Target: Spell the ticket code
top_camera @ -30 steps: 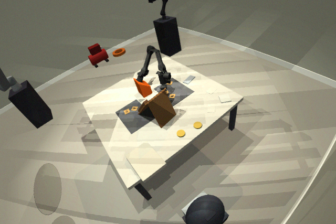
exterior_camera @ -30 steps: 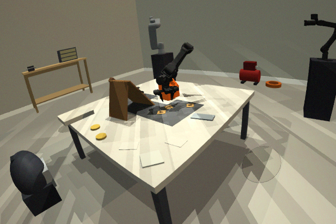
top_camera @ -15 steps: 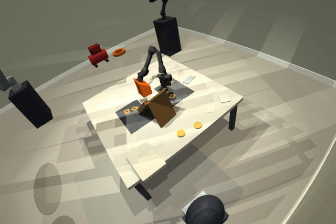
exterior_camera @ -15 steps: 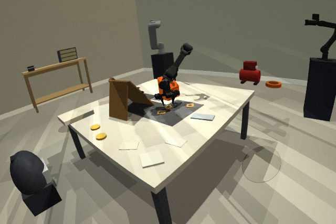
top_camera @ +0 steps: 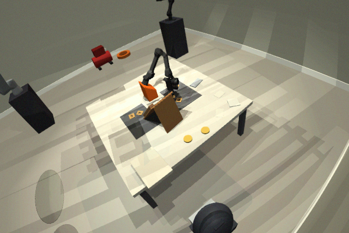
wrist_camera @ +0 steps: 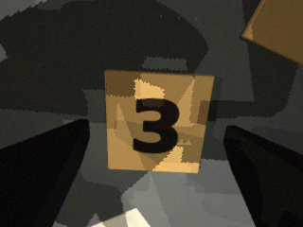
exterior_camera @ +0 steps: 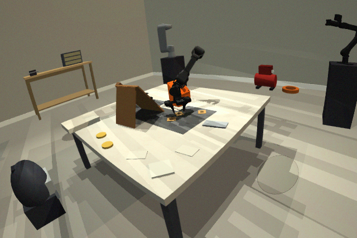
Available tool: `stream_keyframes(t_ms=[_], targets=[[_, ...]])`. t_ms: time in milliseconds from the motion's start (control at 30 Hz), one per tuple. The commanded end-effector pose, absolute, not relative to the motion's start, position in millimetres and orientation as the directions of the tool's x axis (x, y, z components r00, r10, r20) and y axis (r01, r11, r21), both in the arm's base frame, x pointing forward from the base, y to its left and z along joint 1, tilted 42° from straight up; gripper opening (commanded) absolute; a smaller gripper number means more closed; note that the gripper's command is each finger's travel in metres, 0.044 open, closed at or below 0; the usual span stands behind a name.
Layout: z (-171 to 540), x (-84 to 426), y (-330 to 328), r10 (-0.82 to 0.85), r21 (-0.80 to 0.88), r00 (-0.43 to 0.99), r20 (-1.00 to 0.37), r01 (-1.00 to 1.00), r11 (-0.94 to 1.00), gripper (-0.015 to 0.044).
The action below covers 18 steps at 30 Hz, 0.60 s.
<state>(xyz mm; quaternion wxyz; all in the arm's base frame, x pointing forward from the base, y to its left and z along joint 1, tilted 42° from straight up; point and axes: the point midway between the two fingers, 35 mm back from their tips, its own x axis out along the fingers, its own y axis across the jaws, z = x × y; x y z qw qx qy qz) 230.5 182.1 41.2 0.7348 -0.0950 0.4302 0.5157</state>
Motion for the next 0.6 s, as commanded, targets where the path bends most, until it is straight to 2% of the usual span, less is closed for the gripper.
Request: stream_keyframes(t_ms=[0,567], targets=[[34.2,229.7,185.4,0.671,0.309,0.092,-0.735,-0.836,0.454,0.034],[30.1,229.9,189.3,0.672,0.31,0.092,-0.735,-0.836,0.453,0.0333]])
